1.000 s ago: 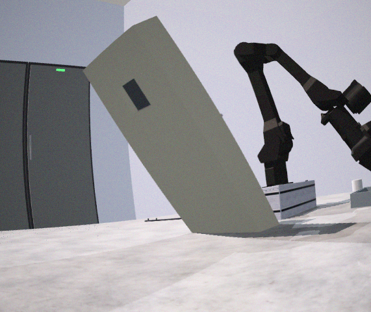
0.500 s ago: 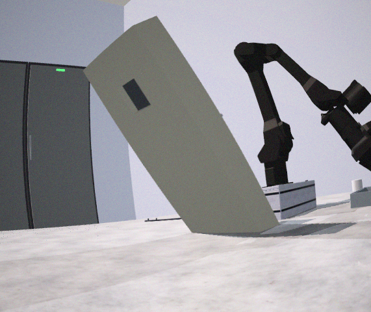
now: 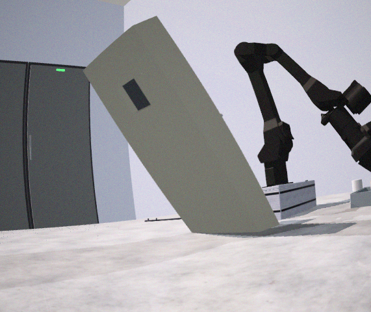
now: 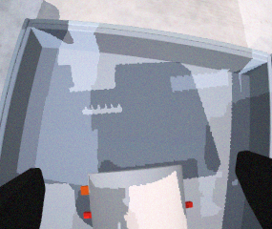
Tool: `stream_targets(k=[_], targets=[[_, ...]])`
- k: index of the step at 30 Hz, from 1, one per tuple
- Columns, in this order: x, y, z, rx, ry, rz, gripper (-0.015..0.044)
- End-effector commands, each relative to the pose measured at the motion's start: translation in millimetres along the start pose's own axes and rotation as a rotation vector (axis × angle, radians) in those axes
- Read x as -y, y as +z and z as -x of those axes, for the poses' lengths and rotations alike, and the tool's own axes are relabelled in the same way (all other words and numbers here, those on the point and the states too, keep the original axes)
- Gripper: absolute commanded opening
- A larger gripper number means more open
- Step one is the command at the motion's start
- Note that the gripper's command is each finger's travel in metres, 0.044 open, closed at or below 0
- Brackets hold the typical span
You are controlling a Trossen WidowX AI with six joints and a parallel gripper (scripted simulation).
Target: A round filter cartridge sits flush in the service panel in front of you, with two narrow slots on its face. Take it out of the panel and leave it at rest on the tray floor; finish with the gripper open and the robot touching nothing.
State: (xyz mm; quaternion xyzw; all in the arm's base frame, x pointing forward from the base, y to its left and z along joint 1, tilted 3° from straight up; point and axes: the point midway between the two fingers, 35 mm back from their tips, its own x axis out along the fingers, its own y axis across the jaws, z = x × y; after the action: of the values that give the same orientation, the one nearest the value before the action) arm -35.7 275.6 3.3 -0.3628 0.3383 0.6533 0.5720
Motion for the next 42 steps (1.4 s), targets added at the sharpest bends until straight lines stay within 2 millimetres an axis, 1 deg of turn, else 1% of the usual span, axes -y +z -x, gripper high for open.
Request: stream_targets(k=[1,3,4,6,7,8,9,10,11,42], targets=[[0,0,0,-0.002,0.000,0.000,0.0440],[0,6,6,-0.001,0.000,0.000,0.0440],[0,13,15,-0.001,0.000,0.000,0.0440],[0,29,41,0.000,0.000,0.000,0.0440],[0,34,51,0.001,0.000,0.000,0.0440],[0,36,58,0.001,0.000,0.000,0.0440],[0,37,60,0.001,0.000,0.000,0.0440],[0,37,60,0.001,0.000,0.000,0.0440],[1,34,47,0.010,-0.004,-0.003,0.0440],[1,34,47,0.010,-0.004,-0.003,0.0440]])
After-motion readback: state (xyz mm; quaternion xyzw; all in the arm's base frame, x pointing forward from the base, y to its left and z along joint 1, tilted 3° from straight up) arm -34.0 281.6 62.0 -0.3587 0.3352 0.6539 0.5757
